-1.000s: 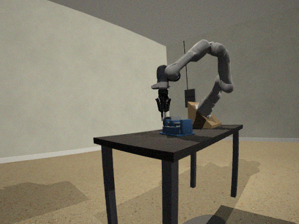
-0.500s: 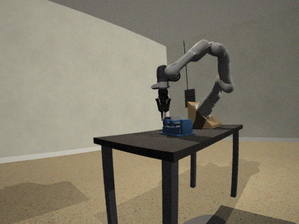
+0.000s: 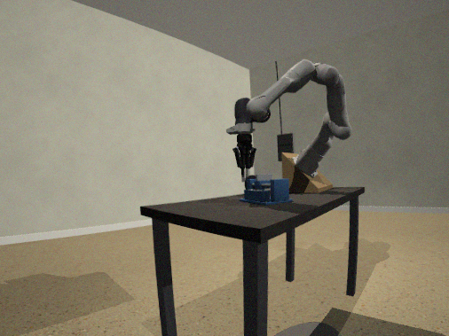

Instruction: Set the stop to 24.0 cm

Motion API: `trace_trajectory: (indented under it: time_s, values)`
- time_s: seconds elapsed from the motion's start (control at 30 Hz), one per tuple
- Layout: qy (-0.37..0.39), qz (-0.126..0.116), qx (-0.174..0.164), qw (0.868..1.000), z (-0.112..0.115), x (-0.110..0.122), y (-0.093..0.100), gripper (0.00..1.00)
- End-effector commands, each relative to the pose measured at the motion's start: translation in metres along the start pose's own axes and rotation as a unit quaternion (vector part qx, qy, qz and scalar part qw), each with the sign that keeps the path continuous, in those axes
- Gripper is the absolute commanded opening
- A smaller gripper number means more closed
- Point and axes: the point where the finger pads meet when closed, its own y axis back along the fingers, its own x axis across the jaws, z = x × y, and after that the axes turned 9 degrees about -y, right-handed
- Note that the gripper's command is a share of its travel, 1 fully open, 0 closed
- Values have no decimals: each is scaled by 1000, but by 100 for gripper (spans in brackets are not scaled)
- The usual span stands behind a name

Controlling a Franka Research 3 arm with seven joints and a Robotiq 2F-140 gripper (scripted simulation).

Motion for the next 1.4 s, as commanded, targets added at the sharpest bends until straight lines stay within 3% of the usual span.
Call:
trace_trajectory:
  time_s: [0.0,0.87,1.1,1.37]
  values:
    - [-2,0,1,1000,0,-2,-2,4]
    - [-2,0,1,1000,2,-16,-27,4]
    - [-2,0,1,1000,1,-10,-46,4]
    - [-2,0,1,1000,-1,-1,-55,4]
